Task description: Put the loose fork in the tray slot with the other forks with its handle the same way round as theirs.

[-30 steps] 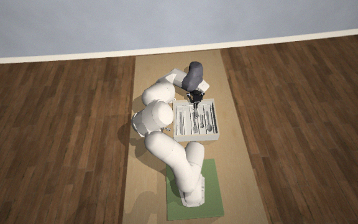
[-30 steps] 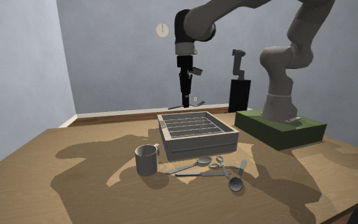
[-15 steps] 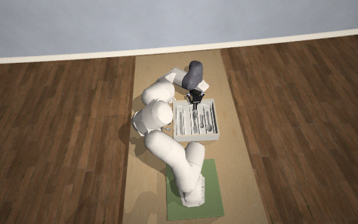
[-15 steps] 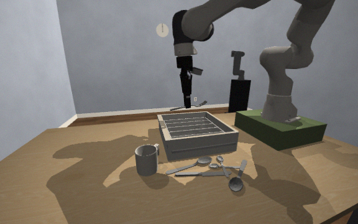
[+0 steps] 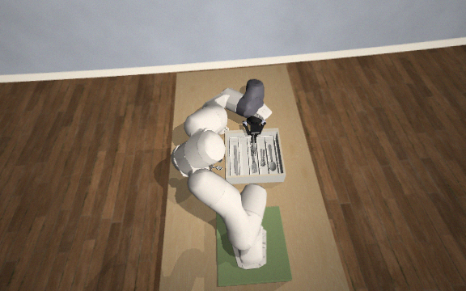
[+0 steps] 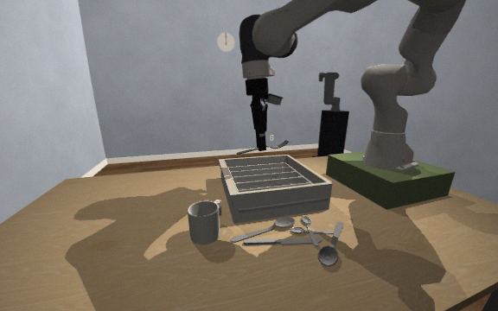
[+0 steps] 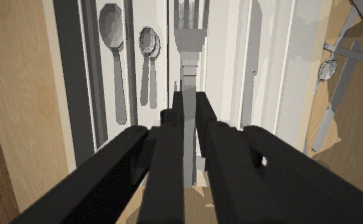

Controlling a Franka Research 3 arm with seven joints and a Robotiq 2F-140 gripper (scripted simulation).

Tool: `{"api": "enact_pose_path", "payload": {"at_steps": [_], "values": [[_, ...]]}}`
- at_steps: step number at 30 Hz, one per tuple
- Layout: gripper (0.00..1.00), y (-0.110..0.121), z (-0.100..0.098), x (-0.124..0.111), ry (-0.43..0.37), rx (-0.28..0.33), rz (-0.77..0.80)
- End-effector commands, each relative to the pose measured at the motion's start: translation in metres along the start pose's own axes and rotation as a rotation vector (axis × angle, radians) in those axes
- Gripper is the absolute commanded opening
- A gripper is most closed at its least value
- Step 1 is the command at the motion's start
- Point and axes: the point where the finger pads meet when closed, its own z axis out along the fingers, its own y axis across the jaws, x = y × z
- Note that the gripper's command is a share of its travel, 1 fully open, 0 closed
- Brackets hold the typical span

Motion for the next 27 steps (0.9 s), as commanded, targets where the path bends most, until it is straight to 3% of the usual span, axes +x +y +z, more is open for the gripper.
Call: {"api": "enact_pose_path", "payload": {"at_steps": [1, 11, 27], "values": [[0.13, 0.0, 0.002, -0.001, -0.001, -0.001, 0.008], [0.13, 0.0, 0.014, -0.002, -0.001, -0.001, 0.008], [0.13, 0.0, 0.054, -0.006, -0.001, -0.001, 0.008]]}}
